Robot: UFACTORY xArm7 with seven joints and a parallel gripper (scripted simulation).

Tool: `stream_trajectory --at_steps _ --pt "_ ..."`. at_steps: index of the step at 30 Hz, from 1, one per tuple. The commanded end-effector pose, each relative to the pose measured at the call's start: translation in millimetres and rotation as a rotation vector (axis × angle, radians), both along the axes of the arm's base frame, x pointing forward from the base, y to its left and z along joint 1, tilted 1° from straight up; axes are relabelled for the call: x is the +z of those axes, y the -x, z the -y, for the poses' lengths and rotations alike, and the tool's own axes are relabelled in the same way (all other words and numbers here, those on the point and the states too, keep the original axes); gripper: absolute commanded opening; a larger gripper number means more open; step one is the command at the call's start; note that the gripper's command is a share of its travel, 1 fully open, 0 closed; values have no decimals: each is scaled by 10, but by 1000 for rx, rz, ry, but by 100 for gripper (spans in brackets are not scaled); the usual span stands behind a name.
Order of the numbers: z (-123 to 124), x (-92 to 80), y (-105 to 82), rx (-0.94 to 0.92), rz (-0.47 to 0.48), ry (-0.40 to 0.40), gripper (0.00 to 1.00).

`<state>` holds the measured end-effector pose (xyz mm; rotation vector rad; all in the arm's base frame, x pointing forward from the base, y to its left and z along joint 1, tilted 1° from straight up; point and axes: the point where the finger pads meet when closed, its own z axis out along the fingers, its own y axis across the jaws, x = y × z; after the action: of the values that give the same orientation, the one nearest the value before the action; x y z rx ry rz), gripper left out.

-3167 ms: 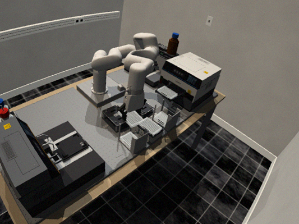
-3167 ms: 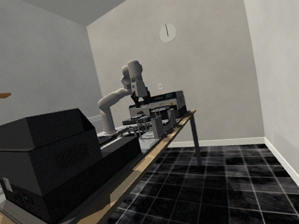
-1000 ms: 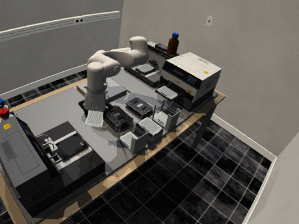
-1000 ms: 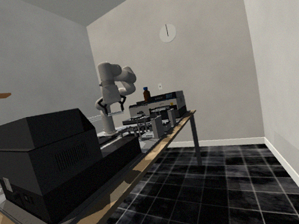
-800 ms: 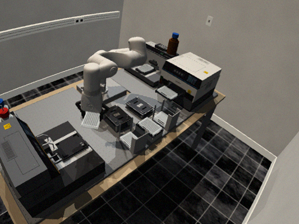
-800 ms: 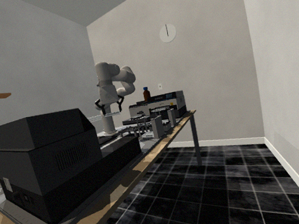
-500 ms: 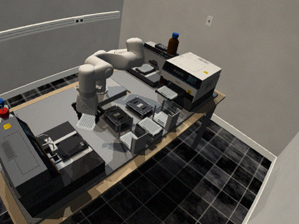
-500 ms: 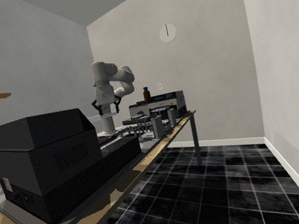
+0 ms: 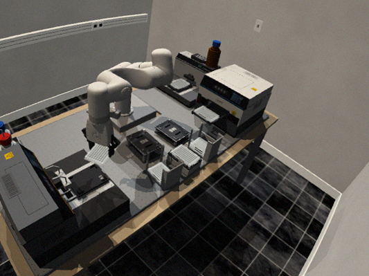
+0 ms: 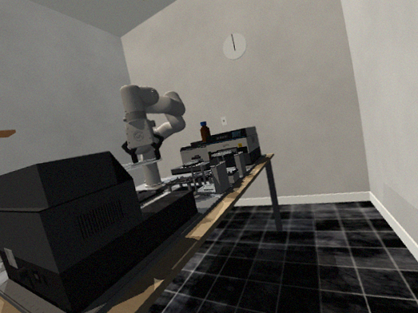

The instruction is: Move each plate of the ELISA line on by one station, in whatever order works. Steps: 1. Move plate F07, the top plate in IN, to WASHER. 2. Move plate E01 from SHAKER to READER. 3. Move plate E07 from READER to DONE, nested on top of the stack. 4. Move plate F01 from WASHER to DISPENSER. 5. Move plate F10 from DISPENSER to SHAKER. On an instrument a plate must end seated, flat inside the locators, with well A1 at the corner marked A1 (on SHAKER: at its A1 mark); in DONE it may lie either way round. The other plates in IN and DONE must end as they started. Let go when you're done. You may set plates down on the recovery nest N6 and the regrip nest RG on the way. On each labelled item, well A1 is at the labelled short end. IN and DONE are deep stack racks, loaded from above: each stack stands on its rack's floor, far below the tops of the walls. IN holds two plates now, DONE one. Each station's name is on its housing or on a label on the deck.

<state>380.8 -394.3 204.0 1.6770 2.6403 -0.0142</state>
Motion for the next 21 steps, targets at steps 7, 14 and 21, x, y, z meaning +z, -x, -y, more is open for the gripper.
stream_trajectory --at_steps 7,14,21 --pt "291 22 3 -113 2 0 0" --pt "424 24 8 -183 3 0 0" --pt "624 27 17 -253 4 0 0"
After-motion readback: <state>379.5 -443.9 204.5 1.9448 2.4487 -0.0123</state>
